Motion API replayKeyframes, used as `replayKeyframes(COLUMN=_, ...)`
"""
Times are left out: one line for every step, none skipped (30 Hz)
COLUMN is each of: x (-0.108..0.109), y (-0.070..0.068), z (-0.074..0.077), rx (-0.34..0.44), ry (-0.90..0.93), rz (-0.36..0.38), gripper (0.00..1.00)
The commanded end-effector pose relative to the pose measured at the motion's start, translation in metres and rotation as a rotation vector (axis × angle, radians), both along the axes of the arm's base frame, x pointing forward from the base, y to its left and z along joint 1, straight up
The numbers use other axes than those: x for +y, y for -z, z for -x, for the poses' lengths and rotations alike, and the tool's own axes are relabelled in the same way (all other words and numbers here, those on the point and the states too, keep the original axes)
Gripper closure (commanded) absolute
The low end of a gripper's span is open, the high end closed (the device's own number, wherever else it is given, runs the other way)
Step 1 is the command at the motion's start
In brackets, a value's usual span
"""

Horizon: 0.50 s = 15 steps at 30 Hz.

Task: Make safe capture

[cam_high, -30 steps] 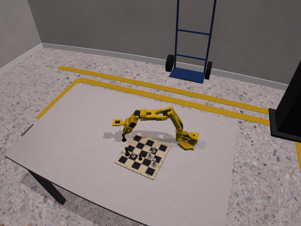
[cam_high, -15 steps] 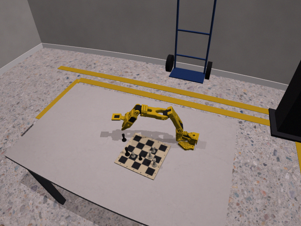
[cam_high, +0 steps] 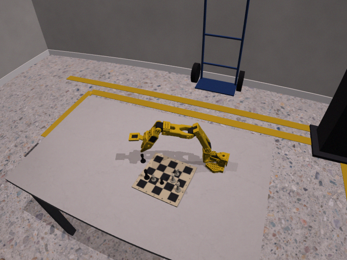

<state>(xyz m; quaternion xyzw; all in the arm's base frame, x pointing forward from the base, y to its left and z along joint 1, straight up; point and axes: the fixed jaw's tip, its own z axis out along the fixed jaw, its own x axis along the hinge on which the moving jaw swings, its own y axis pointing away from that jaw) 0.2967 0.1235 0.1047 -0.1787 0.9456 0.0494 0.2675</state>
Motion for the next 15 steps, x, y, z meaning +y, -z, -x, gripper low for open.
replayKeyframes(x=0.028, y=-0.003, z=0.024, rx=-0.004, ry=-0.107, rz=-0.006, gripper=0.89)
replayKeyframes(x=0.036, y=-0.003, z=0.033, rx=-0.004, ry=-0.145, rz=-0.006, gripper=0.89)
replayKeyframes(x=0.036, y=-0.003, z=0.033, rx=-0.004, ry=-0.145, rz=-0.006, gripper=0.89)
replayKeyframes(x=0.036, y=-0.003, z=0.033, rx=-0.004, ry=-0.145, rz=-0.006, gripper=0.89)
replayKeyframes(x=0.044, y=-0.003, z=0.043, rx=-0.003, ry=-0.183, rz=-0.006, gripper=0.89)
replayKeyframes(x=0.051, y=-0.003, z=0.052, rx=-0.003, ry=-0.219, rz=-0.005, gripper=0.89)
replayKeyframes(x=0.057, y=-0.003, z=0.06, rx=-0.003, ry=-0.251, rz=-0.005, gripper=0.9)
replayKeyframes(x=0.061, y=-0.002, z=0.068, rx=-0.002, ry=-0.279, rz=-0.005, gripper=0.9)
replayKeyframes(x=0.065, y=-0.002, z=0.074, rx=-0.002, ry=-0.3, rz=-0.005, gripper=0.9)
replayKeyframes(x=0.067, y=-0.001, z=0.078, rx=-0.002, ry=-0.315, rz=-0.005, gripper=0.9)
replayKeyframes(x=0.068, y=-0.001, z=0.08, rx=-0.002, ry=-0.324, rz=-0.004, gripper=0.9)
replayKeyframes(x=0.068, y=-0.001, z=0.081, rx=-0.002, ry=-0.328, rz=-0.004, gripper=0.9)
replayKeyframes(x=0.069, y=-0.001, z=0.082, rx=-0.002, ry=-0.328, rz=-0.004, gripper=0.9)
replayKeyframes(x=0.069, y=-0.001, z=0.082, rx=-0.002, ry=-0.328, rz=-0.004, gripper=0.9)
replayKeyframes(x=0.069, y=-0.001, z=0.082, rx=-0.002, ry=-0.328, rz=-0.004, gripper=0.9)
